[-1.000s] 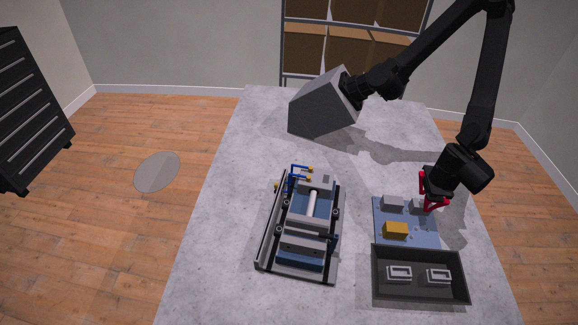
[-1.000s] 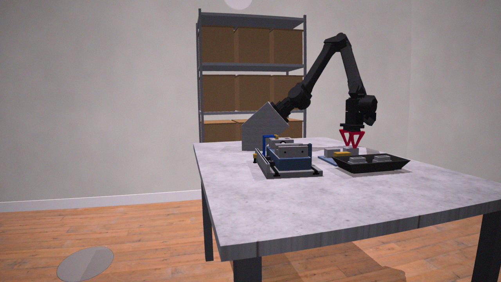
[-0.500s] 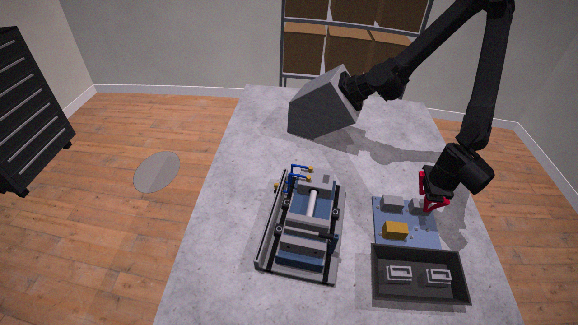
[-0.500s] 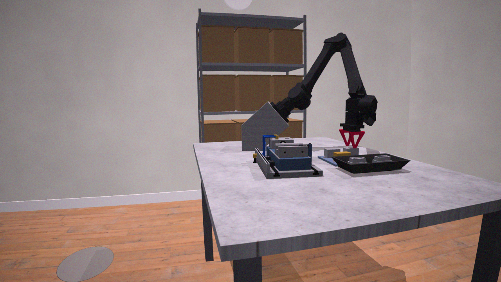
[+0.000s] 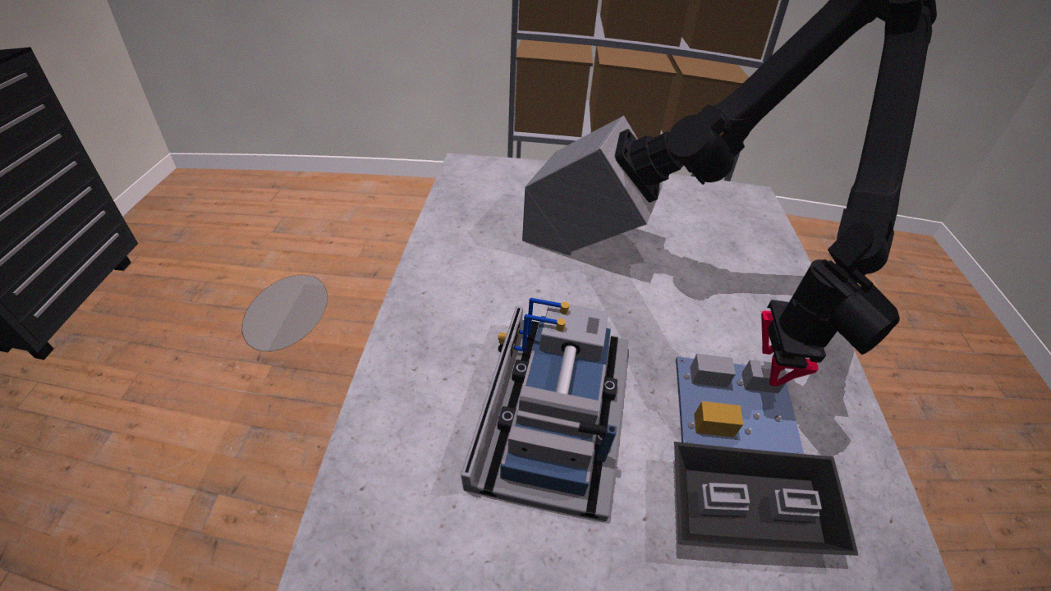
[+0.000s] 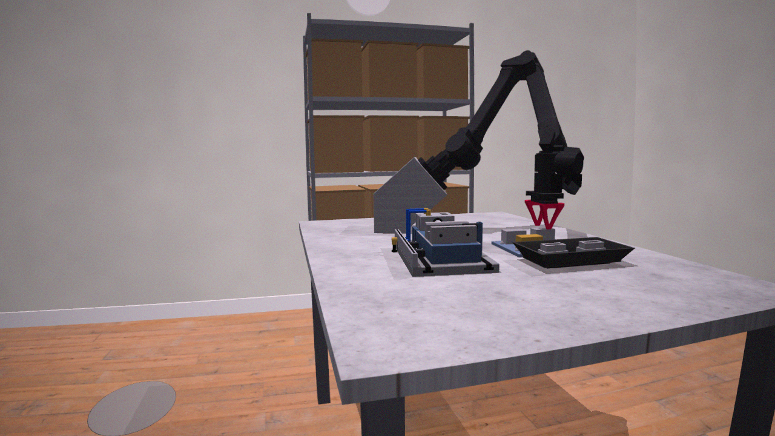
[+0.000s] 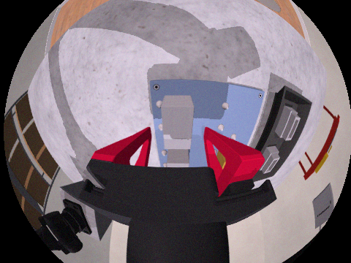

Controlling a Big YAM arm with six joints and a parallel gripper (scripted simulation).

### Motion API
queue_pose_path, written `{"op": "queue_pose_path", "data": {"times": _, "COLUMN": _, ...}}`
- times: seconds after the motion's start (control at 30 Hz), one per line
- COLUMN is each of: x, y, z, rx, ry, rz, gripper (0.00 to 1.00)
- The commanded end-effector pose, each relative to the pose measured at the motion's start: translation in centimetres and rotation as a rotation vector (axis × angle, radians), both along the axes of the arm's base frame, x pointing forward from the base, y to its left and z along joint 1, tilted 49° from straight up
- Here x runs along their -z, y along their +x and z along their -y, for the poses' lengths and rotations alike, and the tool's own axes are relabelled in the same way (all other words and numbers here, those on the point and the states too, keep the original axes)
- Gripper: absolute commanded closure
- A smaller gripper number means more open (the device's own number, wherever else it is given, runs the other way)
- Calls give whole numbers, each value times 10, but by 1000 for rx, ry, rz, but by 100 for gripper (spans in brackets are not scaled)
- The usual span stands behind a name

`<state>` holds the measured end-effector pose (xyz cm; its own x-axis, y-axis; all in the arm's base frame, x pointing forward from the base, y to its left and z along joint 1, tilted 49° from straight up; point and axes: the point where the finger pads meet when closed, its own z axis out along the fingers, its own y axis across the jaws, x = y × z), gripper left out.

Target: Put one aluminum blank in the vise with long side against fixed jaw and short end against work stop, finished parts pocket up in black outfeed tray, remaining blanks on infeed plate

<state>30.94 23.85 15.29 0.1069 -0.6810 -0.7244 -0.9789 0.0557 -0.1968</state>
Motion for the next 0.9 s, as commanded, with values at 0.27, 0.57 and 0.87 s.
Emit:
{"op": "queue_pose_path", "data": {"times": 0.27, "x": -2, "y": 3, "z": -8, "rx": -6, "ry": 5, "rz": 6, "gripper": 36}}
{"op": "queue_pose_path", "data": {"times": 0.57, "x": 3, "y": 2, "z": -10, "rx": -6, "ry": 2, "rz": 0, "gripper": 36}}
{"op": "queue_pose_path", "data": {"times": 0.87, "x": 8, "y": 0, "z": -11, "rx": -6, "ry": 0, "rz": -5, "gripper": 36}}
